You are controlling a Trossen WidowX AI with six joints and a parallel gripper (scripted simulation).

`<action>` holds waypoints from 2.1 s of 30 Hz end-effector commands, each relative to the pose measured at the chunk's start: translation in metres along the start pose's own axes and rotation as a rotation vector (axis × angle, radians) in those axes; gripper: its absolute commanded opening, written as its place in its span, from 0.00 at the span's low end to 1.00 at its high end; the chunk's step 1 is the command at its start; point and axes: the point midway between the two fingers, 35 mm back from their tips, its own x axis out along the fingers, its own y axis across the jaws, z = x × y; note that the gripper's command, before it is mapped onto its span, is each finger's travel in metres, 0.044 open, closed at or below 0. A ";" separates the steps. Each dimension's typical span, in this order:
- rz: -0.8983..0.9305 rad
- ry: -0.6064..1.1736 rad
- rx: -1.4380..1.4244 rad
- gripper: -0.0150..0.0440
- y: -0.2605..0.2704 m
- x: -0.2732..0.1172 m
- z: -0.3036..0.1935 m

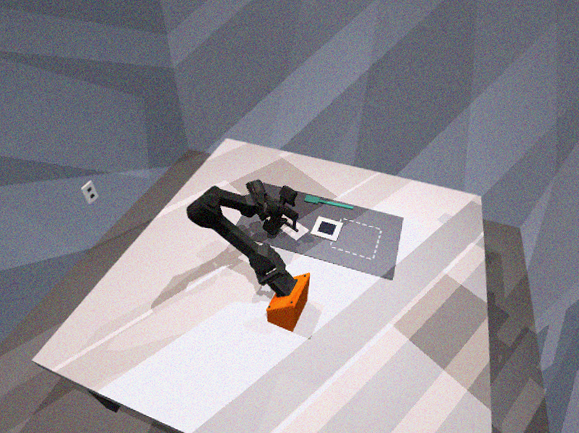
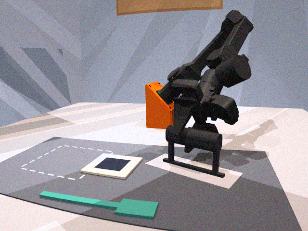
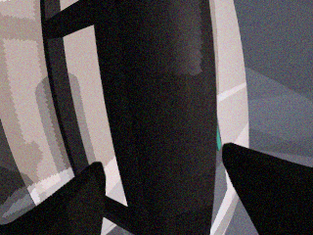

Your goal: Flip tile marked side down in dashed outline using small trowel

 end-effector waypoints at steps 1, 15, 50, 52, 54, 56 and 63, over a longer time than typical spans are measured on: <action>0.000 0.006 0.004 0.76 0.000 0.009 -0.001; 0.000 0.006 0.004 0.46 0.001 0.014 -0.002; 0.001 0.005 0.000 0.25 -0.045 -0.025 -0.001; 0.001 0.005 0.000 0.25 -0.045 -0.025 -0.001; 0.001 0.005 0.000 0.25 -0.045 -0.025 -0.001; 0.001 0.005 0.000 0.25 -0.045 -0.025 -0.001; 0.010 -0.059 -0.021 0.25 -0.049 -0.015 0.000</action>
